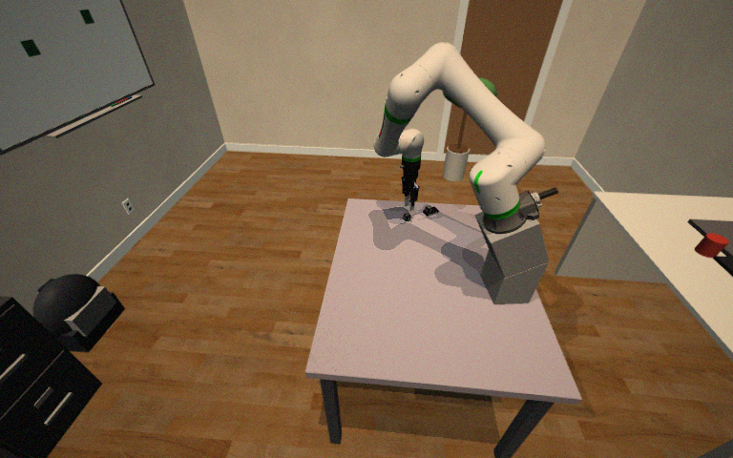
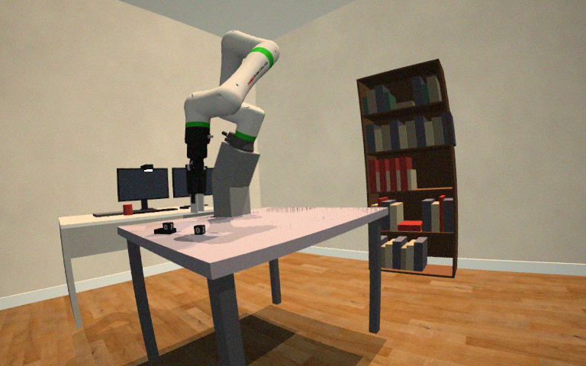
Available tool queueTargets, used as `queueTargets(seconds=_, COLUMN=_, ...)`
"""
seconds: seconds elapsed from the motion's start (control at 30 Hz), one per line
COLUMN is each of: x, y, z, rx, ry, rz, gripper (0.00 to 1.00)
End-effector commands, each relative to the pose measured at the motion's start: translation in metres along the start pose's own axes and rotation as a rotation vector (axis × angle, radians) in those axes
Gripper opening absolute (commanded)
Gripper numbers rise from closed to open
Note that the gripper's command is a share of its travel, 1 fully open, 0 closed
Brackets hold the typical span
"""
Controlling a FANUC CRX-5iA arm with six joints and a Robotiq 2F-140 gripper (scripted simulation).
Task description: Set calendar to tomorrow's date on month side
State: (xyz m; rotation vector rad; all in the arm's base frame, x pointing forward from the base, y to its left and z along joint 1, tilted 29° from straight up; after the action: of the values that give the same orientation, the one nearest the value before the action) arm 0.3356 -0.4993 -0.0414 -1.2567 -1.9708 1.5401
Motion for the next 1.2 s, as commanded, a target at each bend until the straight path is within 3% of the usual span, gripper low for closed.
queueTargets(seconds=0.0, x=0.001, y=0.001, z=-0.005, rx=0.076, ry=0.008, rz=-0.024, gripper=0.36)
queueTargets(seconds=0.2, x=-0.006, y=0.001, z=-0.024, rx=0.196, ry=0.0, rz=-0.022, gripper=0.36)
queueTargets(seconds=0.57, x=-0.007, y=0.002, z=-0.031, rx=0.234, ry=0.001, rz=-0.033, gripper=0.36)
queueTargets(seconds=0.93, x=-0.011, y=0.01, z=-0.055, rx=0.455, ry=0.001, rz=-0.063, gripper=0.36)
queueTargets(seconds=1.17, x=-0.013, y=0.012, z=-0.06, rx=0.466, ry=-0.001, rz=-0.061, gripper=0.36)
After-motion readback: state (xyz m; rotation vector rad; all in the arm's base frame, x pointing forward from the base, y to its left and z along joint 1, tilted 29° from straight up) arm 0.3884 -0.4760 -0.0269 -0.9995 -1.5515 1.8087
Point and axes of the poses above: the point where the finger pads meet when closed, its own y axis out along the fingers, its own x axis across the jaws, z = x × y, the point moved 10 cm from there along -y, back along the fingers, and after that the axes turned 9 degrees about -y, right-handed, at the moved point
